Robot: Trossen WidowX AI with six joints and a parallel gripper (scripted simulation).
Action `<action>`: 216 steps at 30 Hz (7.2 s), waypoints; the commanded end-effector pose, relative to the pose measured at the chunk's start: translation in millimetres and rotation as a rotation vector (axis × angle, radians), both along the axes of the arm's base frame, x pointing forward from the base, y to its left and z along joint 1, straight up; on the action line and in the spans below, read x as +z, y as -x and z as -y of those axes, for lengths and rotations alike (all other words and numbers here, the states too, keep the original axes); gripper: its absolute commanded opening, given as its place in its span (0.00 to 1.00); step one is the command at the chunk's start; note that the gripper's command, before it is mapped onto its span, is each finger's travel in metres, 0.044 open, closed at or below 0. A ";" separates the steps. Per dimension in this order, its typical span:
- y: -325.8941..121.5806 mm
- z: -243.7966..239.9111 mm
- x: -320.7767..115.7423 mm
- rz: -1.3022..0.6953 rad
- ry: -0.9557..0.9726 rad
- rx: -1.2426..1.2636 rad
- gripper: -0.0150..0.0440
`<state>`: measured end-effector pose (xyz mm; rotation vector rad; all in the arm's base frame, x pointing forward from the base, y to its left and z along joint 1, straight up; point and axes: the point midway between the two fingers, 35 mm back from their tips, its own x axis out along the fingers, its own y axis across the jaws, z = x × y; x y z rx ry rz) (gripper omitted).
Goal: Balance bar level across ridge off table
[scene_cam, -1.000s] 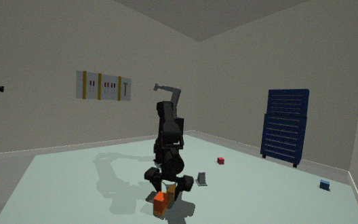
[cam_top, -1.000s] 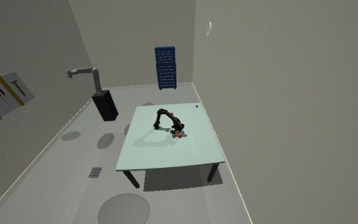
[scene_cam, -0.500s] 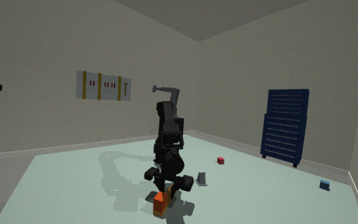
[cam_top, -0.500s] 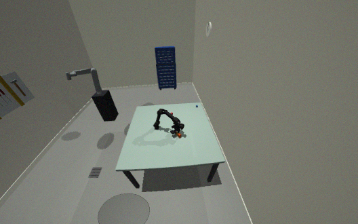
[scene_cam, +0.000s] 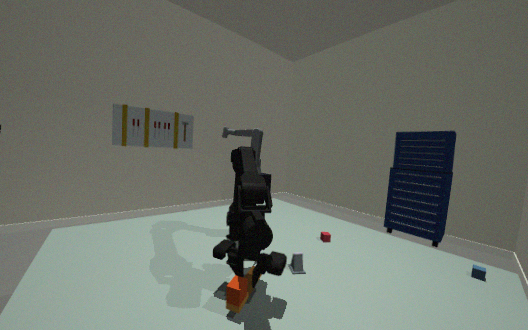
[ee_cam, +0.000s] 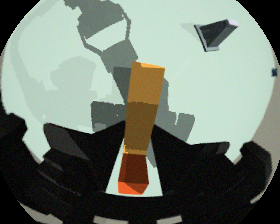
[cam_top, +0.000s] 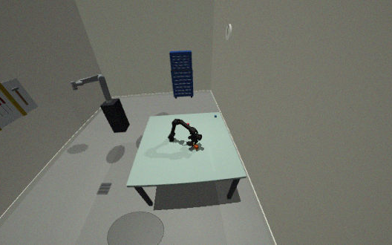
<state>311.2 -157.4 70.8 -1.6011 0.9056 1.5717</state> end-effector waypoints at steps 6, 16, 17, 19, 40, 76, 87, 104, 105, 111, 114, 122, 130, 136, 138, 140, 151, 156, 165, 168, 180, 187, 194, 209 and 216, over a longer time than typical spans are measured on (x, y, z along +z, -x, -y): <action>-2.3 1.5 26.8 0.014 0.009 0.002 0.25; -1.1 0.9 52.2 0.014 0.010 0.002 0.25; -0.8 0.8 54.8 0.014 0.010 0.002 0.25; -0.3 0.6 59.9 0.014 0.010 0.003 0.25; -3.8 -30.4 86.8 0.013 0.009 0.068 0.25; 1.4 -171.4 87.3 0.013 0.004 0.393 0.25; 18.5 -208.7 86.8 0.012 0.002 0.497 0.25; 22.1 -215.4 66.9 0.012 0.002 0.517 0.25; 22.1 -215.4 65.3 0.012 0.002 0.517 0.25; 22.2 -215.0 55.8 0.012 0.002 0.518 0.25; 22.4 -214.8 51.0 0.012 0.002 0.519 0.25; 22.8 -214.3 42.6 0.011 0.002 0.520 0.25; 22.9 -214.2 43.3 0.011 0.002 0.520 0.25; 22.8 -214.3 42.8 0.011 0.002 0.520 0.25; 22.8 -214.3 42.6 0.011 0.002 0.520 0.25; 22.8 -214.3 42.5 0.011 0.002 0.520 0.25; 22.7 -214.3 41.6 0.011 0.002 0.520 0.25; 22.7 -214.2 41.2 0.011 0.002 0.520 0.25; 22.7 -214.2 40.4 0.011 0.002 0.520 0.25; 22.6 -214.2 40.2 0.011 0.002 0.520 0.25; 22.6 -214.2 39.2 0.011 0.002 0.520 0.25; 22.5 -214.2 38.6 0.011 0.002 0.520 0.25; 22.5 -214.2 37.9 0.011 0.002 0.520 0.25; 22.4 -214.2 36.8 0.011 0.002 0.520 0.25; 22.5 -214.1 36.2 0.011 0.002 0.520 0.25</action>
